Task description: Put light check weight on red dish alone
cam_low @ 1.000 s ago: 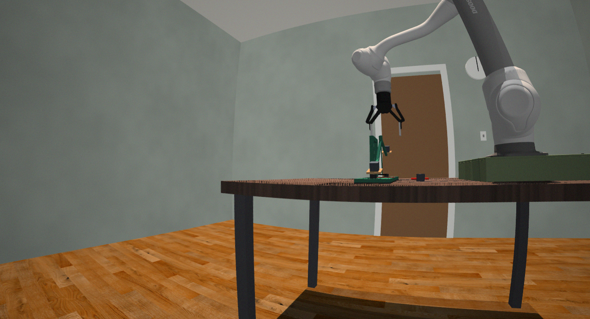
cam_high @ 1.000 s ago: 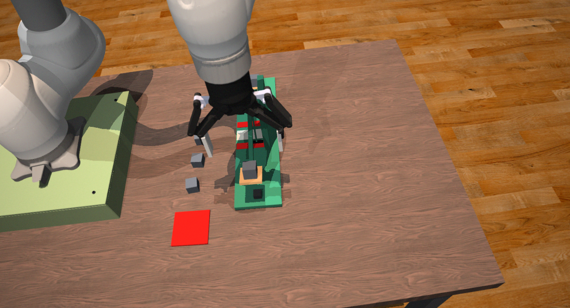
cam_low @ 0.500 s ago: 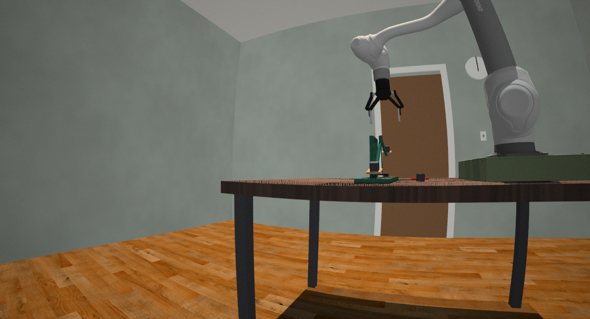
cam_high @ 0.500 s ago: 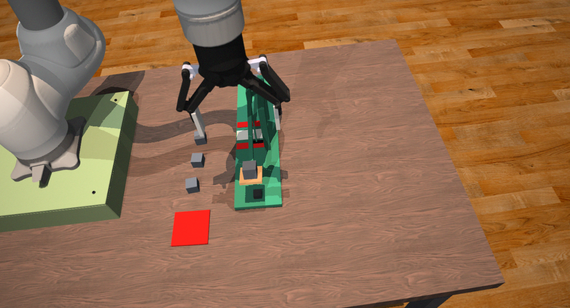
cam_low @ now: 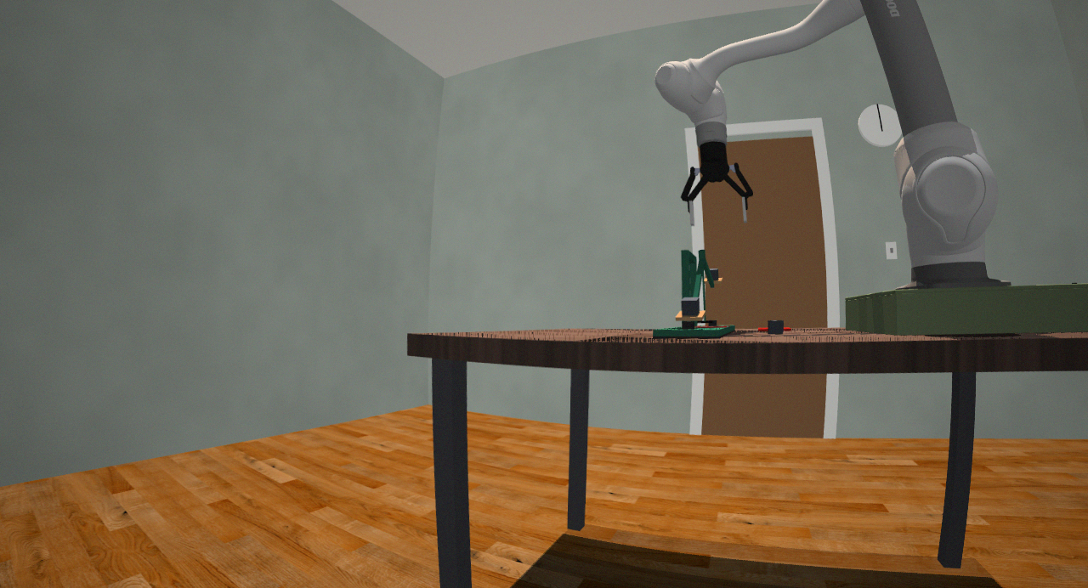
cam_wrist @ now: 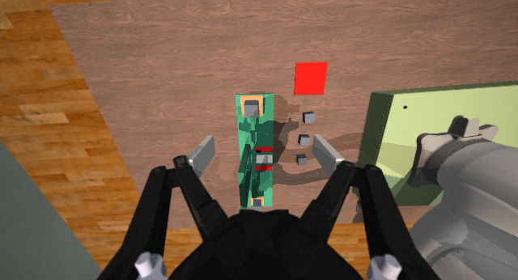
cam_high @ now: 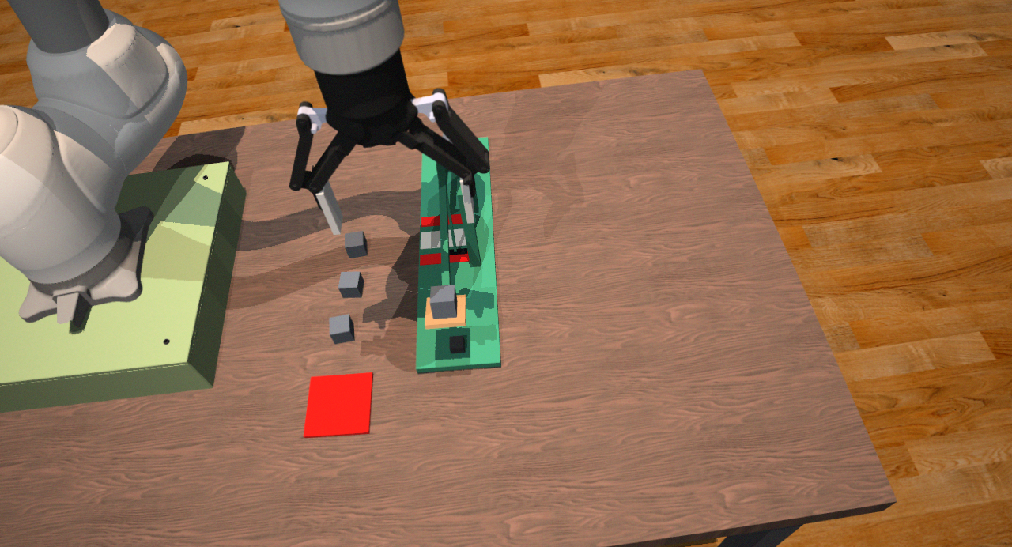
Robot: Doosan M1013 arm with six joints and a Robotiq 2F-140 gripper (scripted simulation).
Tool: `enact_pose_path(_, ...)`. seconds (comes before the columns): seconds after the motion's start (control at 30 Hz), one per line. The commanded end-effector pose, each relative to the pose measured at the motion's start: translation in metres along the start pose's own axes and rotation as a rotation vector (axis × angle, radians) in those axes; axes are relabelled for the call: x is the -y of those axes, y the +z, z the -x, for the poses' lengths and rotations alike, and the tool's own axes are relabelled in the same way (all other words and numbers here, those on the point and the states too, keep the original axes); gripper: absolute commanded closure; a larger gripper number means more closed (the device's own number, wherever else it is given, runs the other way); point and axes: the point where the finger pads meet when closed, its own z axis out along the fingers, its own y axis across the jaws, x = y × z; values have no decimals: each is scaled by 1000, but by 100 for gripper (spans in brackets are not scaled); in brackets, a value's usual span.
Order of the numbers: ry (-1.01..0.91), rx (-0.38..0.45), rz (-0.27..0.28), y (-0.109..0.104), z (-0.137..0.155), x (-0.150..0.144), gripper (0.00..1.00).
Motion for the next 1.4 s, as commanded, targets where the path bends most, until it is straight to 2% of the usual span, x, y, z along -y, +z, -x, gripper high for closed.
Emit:
enact_pose_path(0.0, 0, 0, 0, 0, 6, -13, 0)
enact_pose_path(0.33, 0, 0, 0, 0, 46, -97, 0)
enact_pose_path(0.5, 0, 0, 0, 0, 61, -129, 0)
enact_pose_path(0.77, 0, 0, 0, 0, 68, -144, 0)
enact_pose_path(1.37, 0, 0, 0, 0, 68, -145, 0)
